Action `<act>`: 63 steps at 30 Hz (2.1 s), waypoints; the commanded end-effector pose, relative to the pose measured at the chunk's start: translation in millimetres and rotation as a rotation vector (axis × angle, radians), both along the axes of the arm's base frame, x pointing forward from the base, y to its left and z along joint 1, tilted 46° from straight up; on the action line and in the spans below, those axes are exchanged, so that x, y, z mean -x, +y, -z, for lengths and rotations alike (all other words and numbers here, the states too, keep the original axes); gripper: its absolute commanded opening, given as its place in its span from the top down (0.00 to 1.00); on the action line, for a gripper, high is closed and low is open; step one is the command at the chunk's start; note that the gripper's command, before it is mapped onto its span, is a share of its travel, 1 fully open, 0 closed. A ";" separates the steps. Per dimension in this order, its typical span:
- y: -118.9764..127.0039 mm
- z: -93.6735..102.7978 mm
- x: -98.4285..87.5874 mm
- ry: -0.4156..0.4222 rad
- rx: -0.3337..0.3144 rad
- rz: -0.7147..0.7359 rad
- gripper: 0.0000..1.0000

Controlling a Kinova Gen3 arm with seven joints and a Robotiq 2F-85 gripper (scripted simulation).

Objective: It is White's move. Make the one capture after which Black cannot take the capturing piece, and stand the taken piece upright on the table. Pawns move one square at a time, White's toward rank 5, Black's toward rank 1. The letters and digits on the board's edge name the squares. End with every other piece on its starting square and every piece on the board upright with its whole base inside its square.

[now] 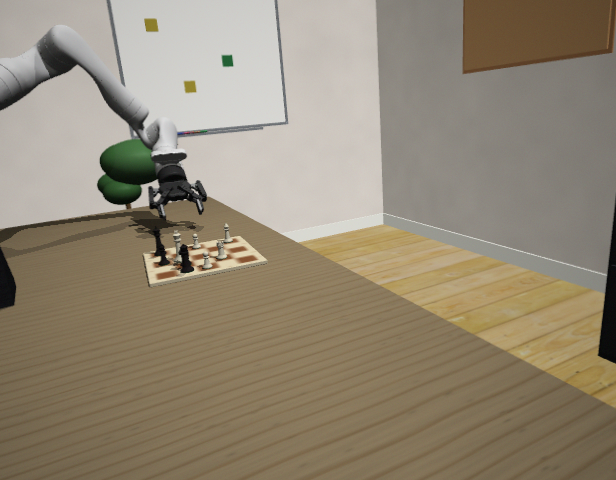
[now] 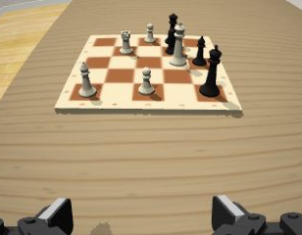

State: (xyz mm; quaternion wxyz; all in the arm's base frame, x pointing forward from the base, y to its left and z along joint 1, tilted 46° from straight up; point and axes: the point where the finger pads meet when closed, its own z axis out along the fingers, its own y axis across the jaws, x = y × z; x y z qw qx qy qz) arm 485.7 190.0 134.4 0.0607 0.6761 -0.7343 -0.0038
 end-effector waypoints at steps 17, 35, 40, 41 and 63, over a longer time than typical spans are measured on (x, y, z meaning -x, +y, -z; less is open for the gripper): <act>-58.8 -57.7 -3.1 -0.010 0.000 0.011 0.00; -115.1 -5.4 23.5 0.138 -0.108 0.319 0.00; -151.0 24.3 45.4 0.236 -0.195 0.574 0.00; -151.0 24.3 45.4 0.236 -0.195 0.574 0.00; -220.3 74.5 93.7 0.442 -0.415 1.248 0.00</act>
